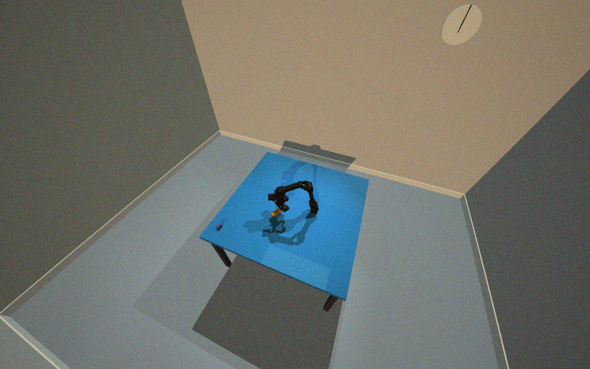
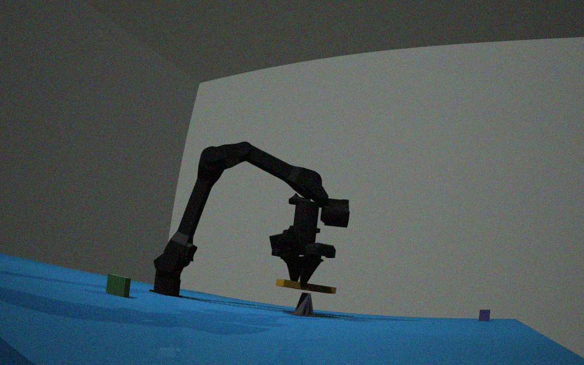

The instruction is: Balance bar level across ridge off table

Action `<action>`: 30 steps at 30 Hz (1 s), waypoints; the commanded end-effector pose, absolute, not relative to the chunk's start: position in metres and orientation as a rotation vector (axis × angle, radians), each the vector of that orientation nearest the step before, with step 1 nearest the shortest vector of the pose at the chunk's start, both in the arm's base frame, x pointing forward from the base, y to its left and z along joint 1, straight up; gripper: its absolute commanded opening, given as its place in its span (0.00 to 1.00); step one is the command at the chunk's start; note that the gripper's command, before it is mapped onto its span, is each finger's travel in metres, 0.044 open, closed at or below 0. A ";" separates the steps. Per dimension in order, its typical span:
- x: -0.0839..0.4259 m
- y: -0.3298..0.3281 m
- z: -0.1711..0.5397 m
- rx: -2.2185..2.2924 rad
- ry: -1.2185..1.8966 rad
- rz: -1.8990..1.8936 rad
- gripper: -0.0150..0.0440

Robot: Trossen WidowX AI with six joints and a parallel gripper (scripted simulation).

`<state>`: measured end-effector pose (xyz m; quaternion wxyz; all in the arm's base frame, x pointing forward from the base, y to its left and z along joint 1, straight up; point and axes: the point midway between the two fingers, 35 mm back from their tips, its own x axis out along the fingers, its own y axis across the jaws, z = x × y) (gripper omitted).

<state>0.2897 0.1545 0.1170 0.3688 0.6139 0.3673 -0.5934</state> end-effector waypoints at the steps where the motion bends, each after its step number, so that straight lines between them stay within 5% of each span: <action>1: 0.290 0.155 0.117 1.580 0.941 -1.525 0.25; 30: 0.290 0.155 0.114 1.580 0.941 -1.525 0.25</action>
